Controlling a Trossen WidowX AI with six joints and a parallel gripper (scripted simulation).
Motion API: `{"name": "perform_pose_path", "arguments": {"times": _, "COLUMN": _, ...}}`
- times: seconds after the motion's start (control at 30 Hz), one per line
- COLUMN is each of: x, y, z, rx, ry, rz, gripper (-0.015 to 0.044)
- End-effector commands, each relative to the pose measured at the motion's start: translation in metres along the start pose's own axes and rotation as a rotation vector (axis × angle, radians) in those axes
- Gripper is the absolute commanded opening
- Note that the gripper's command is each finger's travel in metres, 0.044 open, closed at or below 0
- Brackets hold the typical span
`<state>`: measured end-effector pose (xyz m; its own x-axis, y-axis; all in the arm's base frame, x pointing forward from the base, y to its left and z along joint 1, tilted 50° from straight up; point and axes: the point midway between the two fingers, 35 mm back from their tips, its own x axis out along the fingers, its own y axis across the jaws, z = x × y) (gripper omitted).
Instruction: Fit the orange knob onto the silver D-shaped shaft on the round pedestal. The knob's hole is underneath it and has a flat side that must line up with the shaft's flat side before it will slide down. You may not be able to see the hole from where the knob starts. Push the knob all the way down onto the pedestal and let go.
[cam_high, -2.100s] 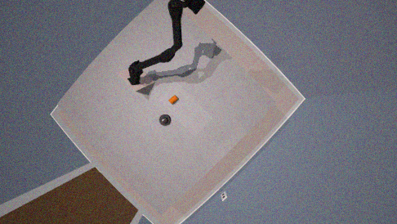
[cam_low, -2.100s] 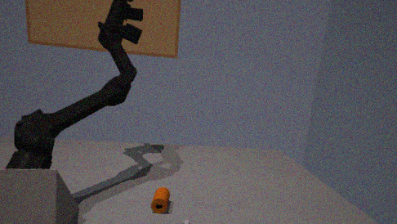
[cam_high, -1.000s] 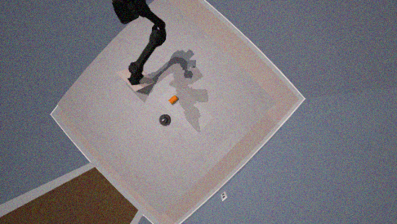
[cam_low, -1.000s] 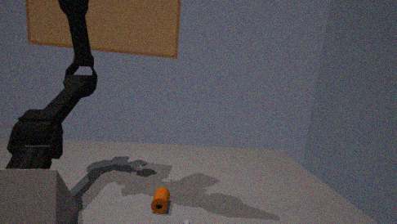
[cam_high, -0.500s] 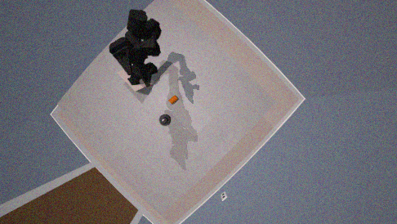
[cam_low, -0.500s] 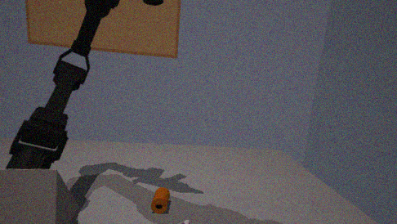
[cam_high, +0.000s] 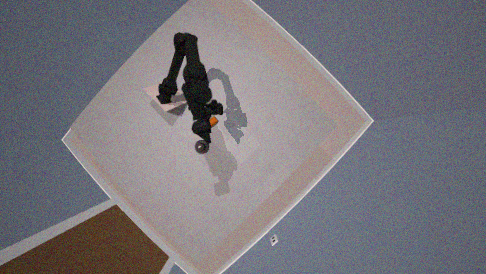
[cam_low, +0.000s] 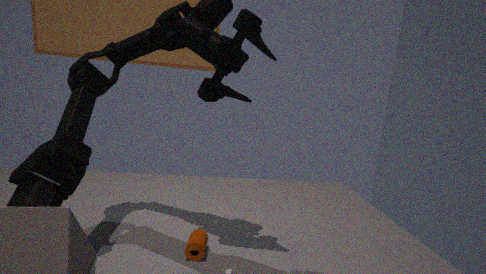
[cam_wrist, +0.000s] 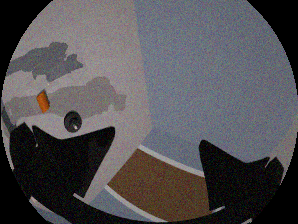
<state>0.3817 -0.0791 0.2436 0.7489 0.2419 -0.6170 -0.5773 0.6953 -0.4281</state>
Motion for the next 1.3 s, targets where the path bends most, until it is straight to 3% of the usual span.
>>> {"name": "perform_pose_path", "arguments": {"times": 0.0, "x": 0.036, "y": 0.067, "z": 0.007, "rx": -0.101, "ry": 0.022, "rz": 0.235, "gripper": 0.044}}
{"name": "perform_pose_path", "arguments": {"times": 0.23, "x": 0.061, "y": 0.184, "z": 0.011, "rx": -0.296, "ry": 0.049, "rz": 0.622, "gripper": 0.044}}
{"name": "perform_pose_path", "arguments": {"times": 0.47, "x": 0.049, "y": 0.287, "z": 0.0, "rx": -0.502, "ry": 0.079, "rz": 0.991, "gripper": 0.044}}
{"name": "perform_pose_path", "arguments": {"times": 1.27, "x": 0.07, "y": 0.314, "z": 0.0, "rx": -0.504, "ry": 0.079, "rz": 0.995, "gripper": 0.044}}
